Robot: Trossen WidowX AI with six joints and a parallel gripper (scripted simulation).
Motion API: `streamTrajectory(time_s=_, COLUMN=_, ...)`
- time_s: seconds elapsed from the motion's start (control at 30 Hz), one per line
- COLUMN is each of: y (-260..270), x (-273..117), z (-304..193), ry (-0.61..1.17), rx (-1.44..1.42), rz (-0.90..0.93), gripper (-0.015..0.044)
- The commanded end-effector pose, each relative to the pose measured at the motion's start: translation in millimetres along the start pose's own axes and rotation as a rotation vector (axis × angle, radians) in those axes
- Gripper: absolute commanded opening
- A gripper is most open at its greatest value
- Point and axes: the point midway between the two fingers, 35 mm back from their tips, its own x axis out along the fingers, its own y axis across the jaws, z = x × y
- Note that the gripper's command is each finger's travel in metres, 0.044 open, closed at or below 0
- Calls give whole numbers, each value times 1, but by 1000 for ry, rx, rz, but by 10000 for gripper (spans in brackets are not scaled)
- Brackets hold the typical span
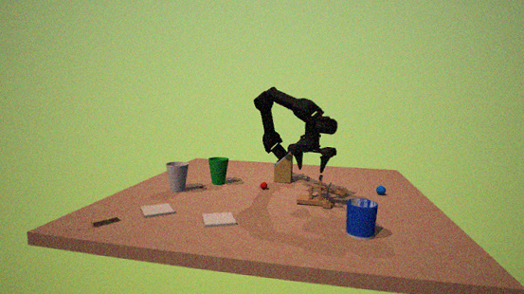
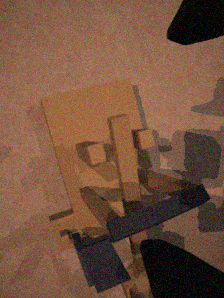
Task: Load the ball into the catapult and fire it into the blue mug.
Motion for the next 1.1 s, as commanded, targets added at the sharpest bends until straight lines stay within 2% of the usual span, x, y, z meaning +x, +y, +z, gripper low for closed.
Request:
streamTrajectory(time_s=0.0, y=-1, x=-1, z=-1, ry=1, rx=122, rz=-2, gripper=440)
streamTrajectory(time_s=1.07, y=-3, x=-5, z=0, ry=-1, rx=1176, rz=3, gripper=440)
